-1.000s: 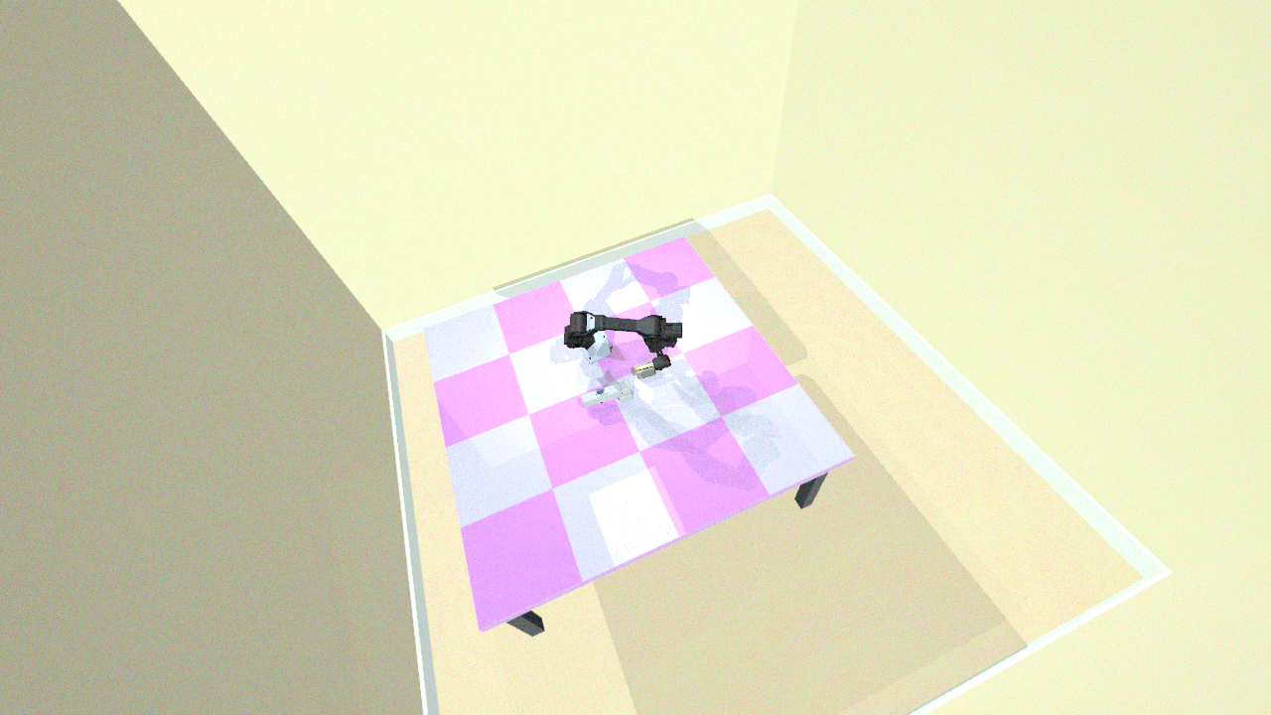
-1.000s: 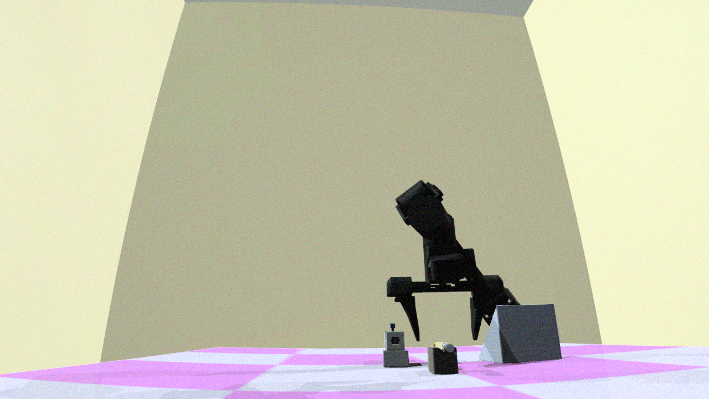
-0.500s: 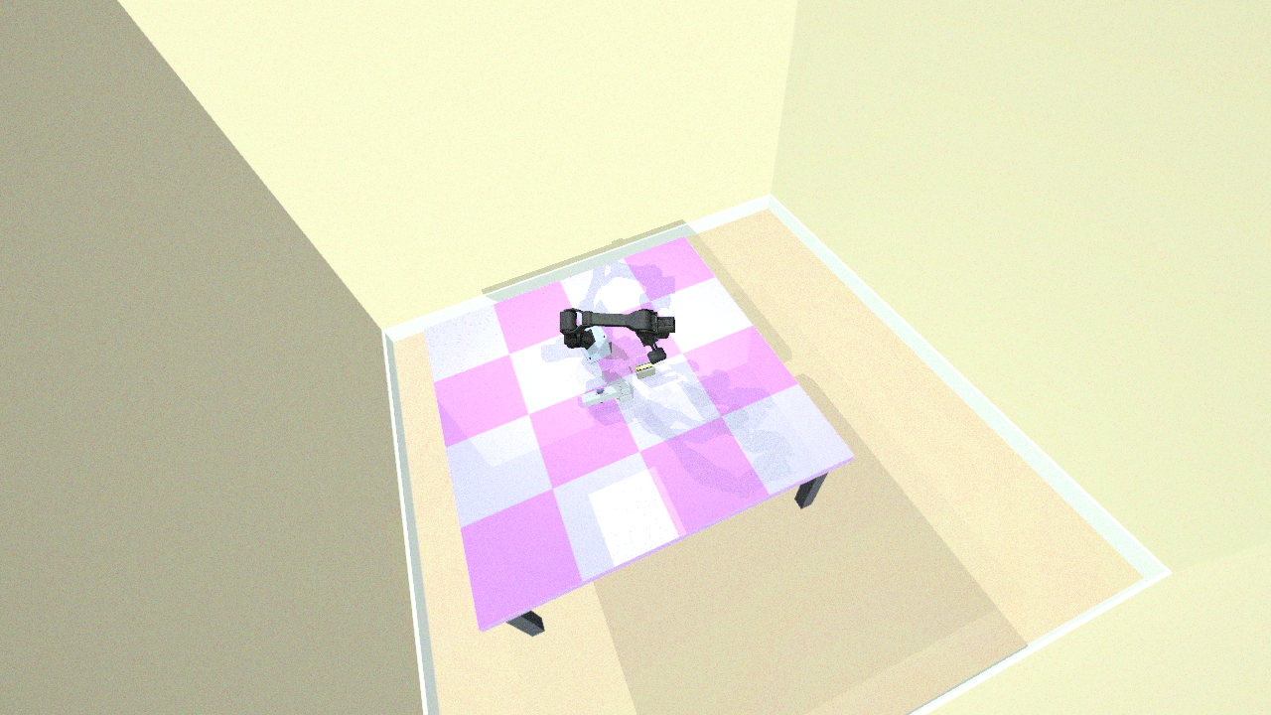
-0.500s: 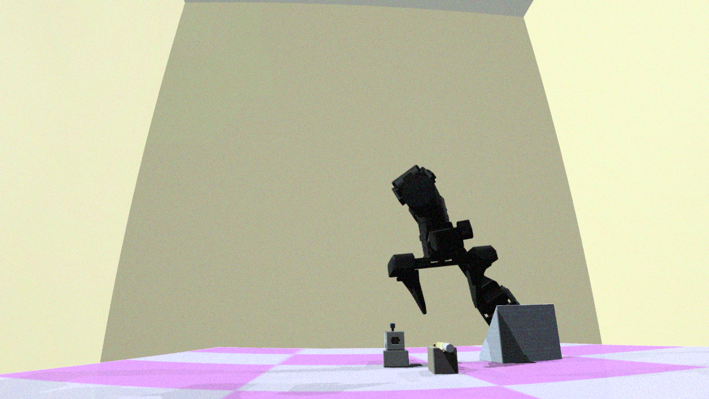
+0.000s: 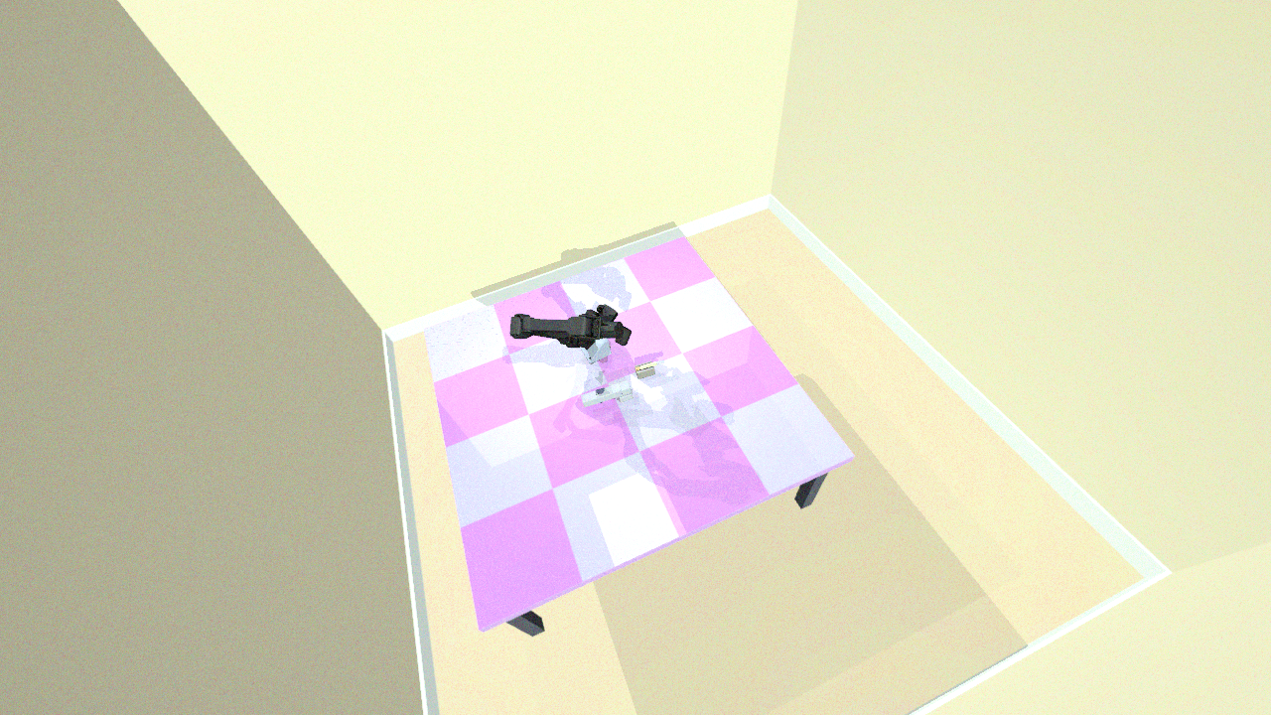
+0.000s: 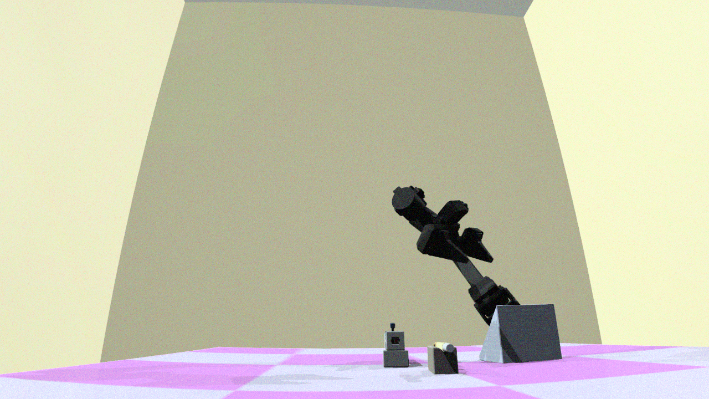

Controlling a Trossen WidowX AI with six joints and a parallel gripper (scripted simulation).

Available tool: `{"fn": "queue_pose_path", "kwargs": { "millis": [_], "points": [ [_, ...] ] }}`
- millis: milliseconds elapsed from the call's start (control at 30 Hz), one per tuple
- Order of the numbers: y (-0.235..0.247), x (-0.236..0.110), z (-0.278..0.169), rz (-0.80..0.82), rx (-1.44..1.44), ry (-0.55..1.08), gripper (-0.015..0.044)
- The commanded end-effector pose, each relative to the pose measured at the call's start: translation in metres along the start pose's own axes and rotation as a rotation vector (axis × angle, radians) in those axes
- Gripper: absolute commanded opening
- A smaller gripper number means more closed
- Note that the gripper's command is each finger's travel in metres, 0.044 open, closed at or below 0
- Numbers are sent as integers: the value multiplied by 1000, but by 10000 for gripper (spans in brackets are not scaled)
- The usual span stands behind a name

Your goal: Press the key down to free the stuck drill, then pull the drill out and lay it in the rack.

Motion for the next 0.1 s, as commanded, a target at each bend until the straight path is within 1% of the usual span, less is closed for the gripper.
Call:
{"fn": "queue_pose_path", "kwargs": {
  "millis": [0, 67],
  "points": [
    [48, -9, -12, 60, -219, -210, 440],
    [66, -12, -16, 62, -318, -304, 440]
  ]
}}
Point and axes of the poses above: the point midway between the two fingers, 35 mm back from their tips, its own x axis out along the fingers, its own y axis across the jaws, z = x × y, the point moved 3 cm from there along -x, back along the fingers, and after that the axes turned 14 degrees about x, right-handed, at the moved point
